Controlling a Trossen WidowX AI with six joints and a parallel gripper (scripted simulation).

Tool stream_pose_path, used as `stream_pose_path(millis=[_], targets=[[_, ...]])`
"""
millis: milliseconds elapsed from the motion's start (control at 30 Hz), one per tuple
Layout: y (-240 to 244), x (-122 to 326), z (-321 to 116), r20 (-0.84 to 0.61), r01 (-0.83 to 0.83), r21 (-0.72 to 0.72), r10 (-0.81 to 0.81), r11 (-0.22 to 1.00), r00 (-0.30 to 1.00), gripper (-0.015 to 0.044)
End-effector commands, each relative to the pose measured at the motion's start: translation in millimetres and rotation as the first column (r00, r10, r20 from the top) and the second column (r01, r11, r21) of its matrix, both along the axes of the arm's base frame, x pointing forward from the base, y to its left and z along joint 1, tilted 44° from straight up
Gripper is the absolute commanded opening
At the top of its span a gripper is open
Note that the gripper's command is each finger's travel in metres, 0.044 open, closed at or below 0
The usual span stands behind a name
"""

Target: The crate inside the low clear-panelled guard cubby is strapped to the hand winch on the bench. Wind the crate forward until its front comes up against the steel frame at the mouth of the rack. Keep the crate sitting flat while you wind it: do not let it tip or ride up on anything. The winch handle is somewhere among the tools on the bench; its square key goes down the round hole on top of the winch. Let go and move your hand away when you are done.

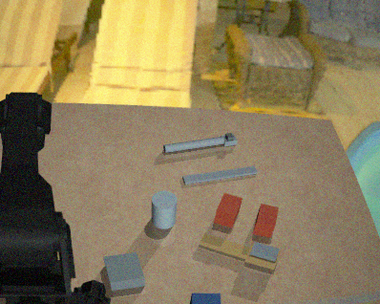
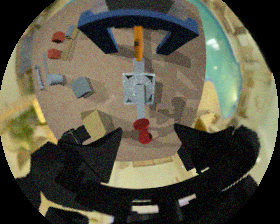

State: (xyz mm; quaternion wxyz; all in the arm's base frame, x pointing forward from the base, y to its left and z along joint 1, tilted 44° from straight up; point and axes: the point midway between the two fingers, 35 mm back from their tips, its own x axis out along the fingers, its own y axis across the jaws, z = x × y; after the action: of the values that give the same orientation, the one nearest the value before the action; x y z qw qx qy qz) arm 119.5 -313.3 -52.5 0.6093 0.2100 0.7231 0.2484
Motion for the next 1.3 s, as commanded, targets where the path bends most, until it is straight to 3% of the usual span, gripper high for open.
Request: stream_pose_path(millis=[0,100,200,300,467,667,1267], targets=[[-9.9,0.2,17.2,0.041,0.022,-0.012,-0.022,1.0,0.999,0.044],[-10.8,-1.9,16.3,0.029,0.022,-0.029,-0.022,0.999,0.999,0.044],[-7.1,-5.3,14.5,-0.02,0.105,-0.033,-0.106,0.994,0.994,0.0361],[1.4,-12.8,10.7,-0.13,0.286,-0.054,-0.29,0.957,0.948,0.0282],[22.1,-28.0,3.5,-0.356,0.612,-0.156,-0.622,0.775,0.697,0.0151],[25.2,-29.9,2.6,-0.384,0.648,-0.175,-0.657,0.741,0.648,0.0],[31.0,-30.4,-4.0,-0.382,0.648,-0.177,-0.659,0.741,0.648,0.0]])
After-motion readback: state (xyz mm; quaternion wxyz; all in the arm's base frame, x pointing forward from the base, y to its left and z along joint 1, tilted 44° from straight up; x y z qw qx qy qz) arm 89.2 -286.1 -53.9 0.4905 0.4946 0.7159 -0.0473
